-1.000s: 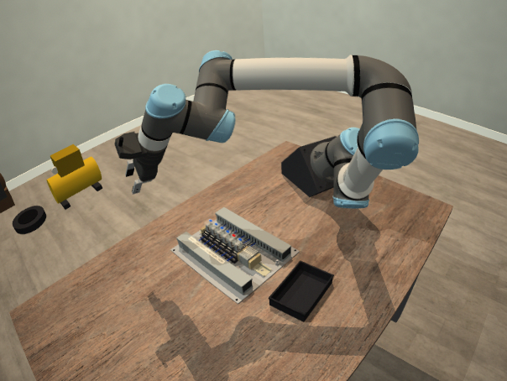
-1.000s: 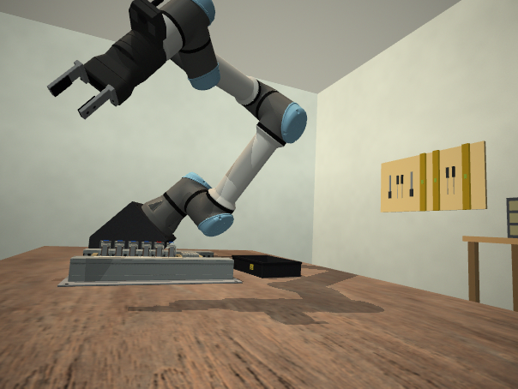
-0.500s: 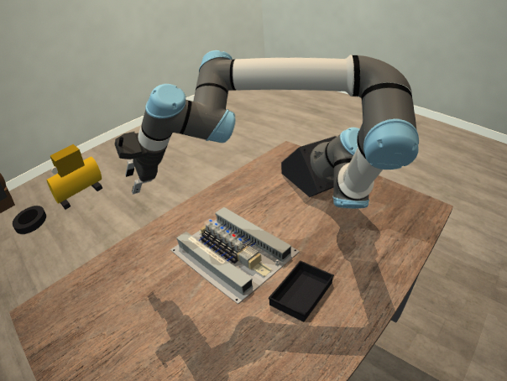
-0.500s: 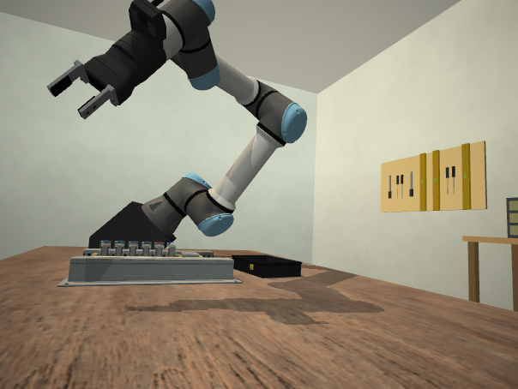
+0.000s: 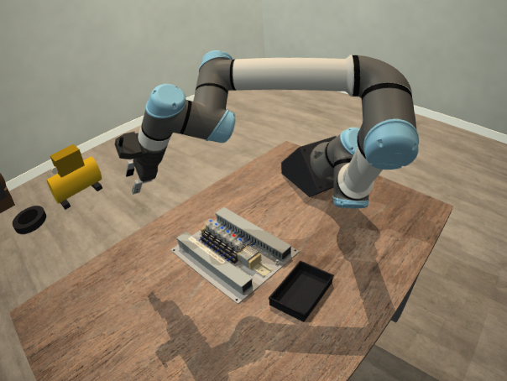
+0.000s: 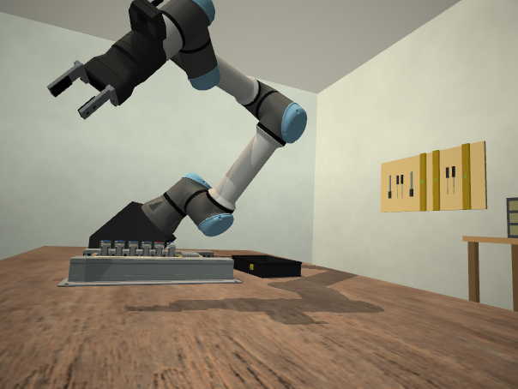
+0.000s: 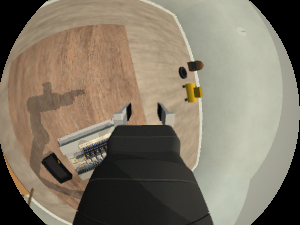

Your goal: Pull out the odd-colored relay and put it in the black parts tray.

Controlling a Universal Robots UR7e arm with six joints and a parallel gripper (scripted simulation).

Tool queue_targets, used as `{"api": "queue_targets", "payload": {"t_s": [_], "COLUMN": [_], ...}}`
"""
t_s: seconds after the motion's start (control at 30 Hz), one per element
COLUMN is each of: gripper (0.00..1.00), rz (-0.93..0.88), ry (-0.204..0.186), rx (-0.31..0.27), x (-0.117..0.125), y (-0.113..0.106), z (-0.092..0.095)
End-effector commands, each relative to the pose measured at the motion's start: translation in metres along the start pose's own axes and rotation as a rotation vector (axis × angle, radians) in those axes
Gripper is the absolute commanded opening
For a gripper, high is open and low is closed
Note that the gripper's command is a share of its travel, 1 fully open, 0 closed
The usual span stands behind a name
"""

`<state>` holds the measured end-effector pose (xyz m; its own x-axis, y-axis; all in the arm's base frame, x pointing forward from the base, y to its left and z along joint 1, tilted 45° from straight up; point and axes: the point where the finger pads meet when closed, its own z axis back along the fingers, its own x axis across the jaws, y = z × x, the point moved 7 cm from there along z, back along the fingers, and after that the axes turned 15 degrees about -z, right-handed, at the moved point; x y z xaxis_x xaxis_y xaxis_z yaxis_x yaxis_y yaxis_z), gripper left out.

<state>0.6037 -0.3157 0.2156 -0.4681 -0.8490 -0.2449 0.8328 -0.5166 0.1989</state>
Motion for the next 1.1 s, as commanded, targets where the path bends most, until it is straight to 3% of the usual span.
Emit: {"api": "queue_targets", "payload": {"t_s": [0.0, 0.77, 1.07], "gripper": [0.98, 0.98, 0.98], "rz": [-0.006, -0.119, -0.230], "ry": [0.002, 0.039, 0.073], "rx": [-0.001, -0.046, -0.092], "x": [0.001, 0.001, 0.001], "y": [-0.001, -0.019, -0.038], "z": [0.000, -0.010, -0.019]}}
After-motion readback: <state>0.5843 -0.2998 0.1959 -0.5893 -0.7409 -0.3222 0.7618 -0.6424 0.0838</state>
